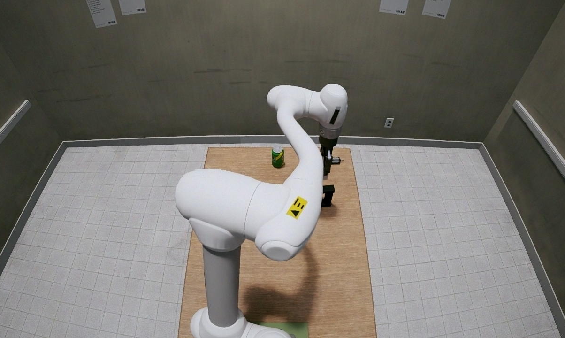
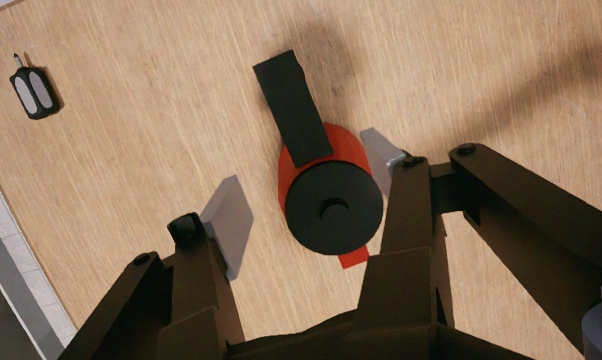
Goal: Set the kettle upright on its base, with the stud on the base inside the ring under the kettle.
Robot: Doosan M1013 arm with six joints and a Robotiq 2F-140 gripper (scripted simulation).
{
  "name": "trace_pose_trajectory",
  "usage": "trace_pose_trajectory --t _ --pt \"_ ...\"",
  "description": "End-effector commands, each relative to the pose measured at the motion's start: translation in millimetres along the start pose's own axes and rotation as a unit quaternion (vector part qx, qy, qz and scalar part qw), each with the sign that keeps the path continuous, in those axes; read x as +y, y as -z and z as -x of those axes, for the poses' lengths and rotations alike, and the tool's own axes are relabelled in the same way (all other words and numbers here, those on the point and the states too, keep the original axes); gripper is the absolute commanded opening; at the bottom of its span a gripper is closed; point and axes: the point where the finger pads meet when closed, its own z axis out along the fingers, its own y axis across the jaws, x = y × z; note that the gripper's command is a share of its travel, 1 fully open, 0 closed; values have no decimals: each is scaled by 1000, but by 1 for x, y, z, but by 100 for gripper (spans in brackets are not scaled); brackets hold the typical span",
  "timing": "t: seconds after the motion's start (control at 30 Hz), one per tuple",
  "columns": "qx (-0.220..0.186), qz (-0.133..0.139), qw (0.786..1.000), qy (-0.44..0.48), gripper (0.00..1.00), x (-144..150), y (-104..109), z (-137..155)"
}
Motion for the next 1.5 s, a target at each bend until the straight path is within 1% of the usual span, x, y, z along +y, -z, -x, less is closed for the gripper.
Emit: trace_pose_trajectory --t 0.0,1.47 --pt "-1 -3 1000 15 52 2 0 3" --pt "-1 -5 1000 25 52 4 0 4"
